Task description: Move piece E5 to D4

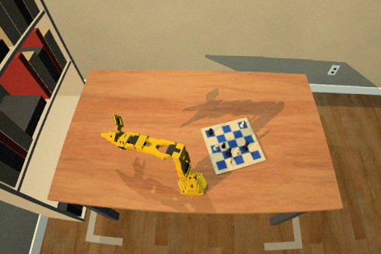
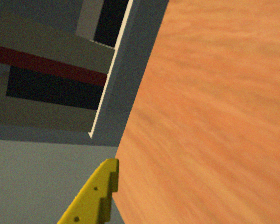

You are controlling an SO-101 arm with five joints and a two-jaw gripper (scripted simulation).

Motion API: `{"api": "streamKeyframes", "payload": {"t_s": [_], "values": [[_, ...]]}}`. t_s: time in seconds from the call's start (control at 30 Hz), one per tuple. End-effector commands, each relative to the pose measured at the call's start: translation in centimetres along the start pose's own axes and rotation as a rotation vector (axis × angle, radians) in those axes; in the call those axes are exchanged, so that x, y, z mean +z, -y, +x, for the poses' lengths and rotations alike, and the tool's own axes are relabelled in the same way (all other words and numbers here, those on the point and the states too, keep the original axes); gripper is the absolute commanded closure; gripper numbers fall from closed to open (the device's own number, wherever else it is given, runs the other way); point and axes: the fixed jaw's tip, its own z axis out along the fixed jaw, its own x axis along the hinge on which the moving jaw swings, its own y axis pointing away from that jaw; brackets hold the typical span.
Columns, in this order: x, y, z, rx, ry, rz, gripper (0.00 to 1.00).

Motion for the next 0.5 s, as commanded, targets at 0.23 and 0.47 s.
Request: {"api": "streamKeyframes", "payload": {"t_s": [0.23, 0.47], "values": [[-2.2, 0.9, -4.9, -0.033, 0.124, 0.055, 0.05], [-5.3, 3.1, -9.6, -0.069, 0.252, 0.158, 0.09]]}}
